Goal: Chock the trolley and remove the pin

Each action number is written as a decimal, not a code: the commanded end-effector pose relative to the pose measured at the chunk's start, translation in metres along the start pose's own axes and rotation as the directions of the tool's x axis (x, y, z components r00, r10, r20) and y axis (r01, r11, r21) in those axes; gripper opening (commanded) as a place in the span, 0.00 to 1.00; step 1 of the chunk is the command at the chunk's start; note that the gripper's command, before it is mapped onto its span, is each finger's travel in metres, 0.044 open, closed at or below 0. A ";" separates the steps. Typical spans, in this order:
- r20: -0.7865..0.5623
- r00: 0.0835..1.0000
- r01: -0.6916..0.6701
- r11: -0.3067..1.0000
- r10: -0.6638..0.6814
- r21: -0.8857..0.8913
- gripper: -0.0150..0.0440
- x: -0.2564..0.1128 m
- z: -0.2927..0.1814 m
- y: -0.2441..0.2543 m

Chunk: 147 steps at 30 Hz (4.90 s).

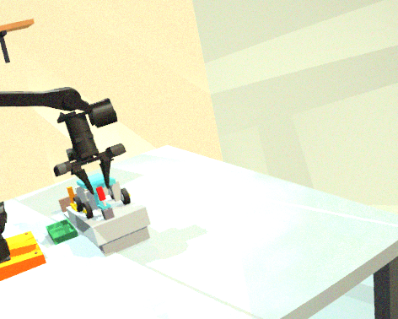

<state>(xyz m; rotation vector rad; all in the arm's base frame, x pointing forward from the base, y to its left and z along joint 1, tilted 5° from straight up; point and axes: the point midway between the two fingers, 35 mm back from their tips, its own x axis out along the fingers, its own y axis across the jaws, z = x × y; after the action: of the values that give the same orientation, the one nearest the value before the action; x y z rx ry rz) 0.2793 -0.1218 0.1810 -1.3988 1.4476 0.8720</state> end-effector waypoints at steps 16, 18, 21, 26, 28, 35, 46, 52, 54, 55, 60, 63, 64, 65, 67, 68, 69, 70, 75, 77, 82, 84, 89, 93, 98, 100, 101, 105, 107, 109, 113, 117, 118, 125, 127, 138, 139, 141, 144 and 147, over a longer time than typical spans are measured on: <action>-0.001 1.000 -0.004 1.000 0.004 -0.005 0.58 0.028 0.000 0.002; -0.004 1.000 -0.002 1.000 0.002 0.000 0.53 0.025 -0.001 0.001; -0.004 1.000 -0.002 1.000 0.002 0.000 0.40 0.025 -0.001 0.001; -0.004 1.000 -0.002 1.000 0.002 0.000 0.31 0.025 -0.001 0.001; -0.004 1.000 -0.002 1.000 0.002 0.000 0.29 0.025 -0.001 0.001; -0.003 1.000 -0.003 1.000 0.003 -0.002 0.25 0.023 -0.001 0.001; -0.001 1.000 -0.004 1.000 0.004 -0.005 0.25 0.014 -0.002 0.003; -0.001 1.000 -0.004 1.000 0.004 -0.005 0.25 0.010 -0.002 0.003; -0.001 1.000 -0.004 1.000 0.004 -0.005 0.25 0.008 -0.002 0.003; -0.001 1.000 -0.004 1.000 0.004 -0.005 0.25 0.007 -0.002 0.003; 0.000 1.000 -0.004 1.000 0.004 -0.005 0.25 0.004 -0.002 0.003; 0.000 1.000 -0.004 1.000 0.004 -0.005 0.25 0.001 -0.003 0.003; 0.000 1.000 -0.004 1.000 0.004 -0.005 0.25 0.001 -0.003 0.003; 0.000 1.000 -0.004 1.000 0.004 -0.005 0.25 0.000 -0.003 0.003; 0.000 1.000 -0.004 1.000 0.004 -0.005 0.25 -0.002 -0.003 0.003; 0.000 1.000 -0.004 1.000 0.004 -0.005 0.25 -0.002 -0.003 0.003; 0.000 1.000 -0.004 1.000 0.004 -0.005 0.25 -0.003 -0.003 0.003; 0.000 1.000 -0.004 1.000 0.004 -0.005 0.25 -0.004 -0.003 0.003; 0.000 1.000 -0.004 1.000 0.004 -0.005 0.25 -0.007 -0.003 0.003; 0.000 1.000 -0.004 1.000 0.004 -0.005 0.25 -0.008 -0.003 0.003; 0.000 1.000 -0.004 1.000 0.004 -0.005 0.25 -0.011 -0.003 0.003; 0.000 1.000 -0.004 1.000 0.004 -0.005 0.25 -0.012 -0.004 0.003; 0.000 1.000 -0.004 1.000 0.004 -0.005 0.25 -0.014 -0.005 0.003; 0.000 1.000 -0.004 1.000 0.004 -0.005 0.25 -0.016 -0.006 0.003; 0.000 1.000 -0.004 1.000 0.004 -0.005 0.25 -0.018 -0.008 0.002; 0.000 1.000 -0.004 1.000 0.004 -0.005 0.25 -0.019 -0.008 0.002; 0.000 1.000 -0.004 1.000 0.004 -0.005 0.25 -0.019 -0.008 0.002; -0.001 1.000 -0.004 1.000 0.004 -0.005 0.25 -0.016 -0.015 0.003; -0.001 1.000 -0.004 1.000 0.004 -0.005 0.25 -0.016 -0.018 0.003; -0.002 1.000 -0.004 1.000 0.004 -0.005 0.25 -0.015 -0.022 0.003; -0.002 1.000 -0.004 1.000 0.004 -0.005 0.25 -0.014 -0.029 0.003; -0.003 1.000 -0.004 1.000 0.004 -0.005 0.25 -0.014 -0.036 0.002; -0.003 1.000 -0.004 1.000 0.004 -0.005 0.25 -0.014 -0.037 0.002; -0.003 1.000 -0.005 1.000 0.005 -0.005 0.25 -0.013 -0.037 0.020; -0.003 1.000 -0.006 1.000 0.006 -0.006 0.25 -0.013 -0.037 0.027; -0.003 1.000 -0.008 1.000 0.008 -0.007 0.25 -0.012 -0.039 0.068; -0.003 1.000 -0.009 1.000 0.009 -0.007 0.25 -0.012 -0.039 0.072; -0.003 1.000 -0.009 1.000 0.009 -0.007 0.25 -0.012 -0.038 0.079; -0.003 1.000 -0.010 1.000 0.010 -0.007 0.25 -0.012 -0.038 0.086; -0.003 1.000 -0.010 1.000 0.010 -0.007 0.25 -0.012 -0.038 0.086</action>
<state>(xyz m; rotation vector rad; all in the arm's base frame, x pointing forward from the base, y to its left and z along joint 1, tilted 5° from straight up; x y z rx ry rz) 0.1903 -0.1454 0.1971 -1.3996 1.4623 0.8750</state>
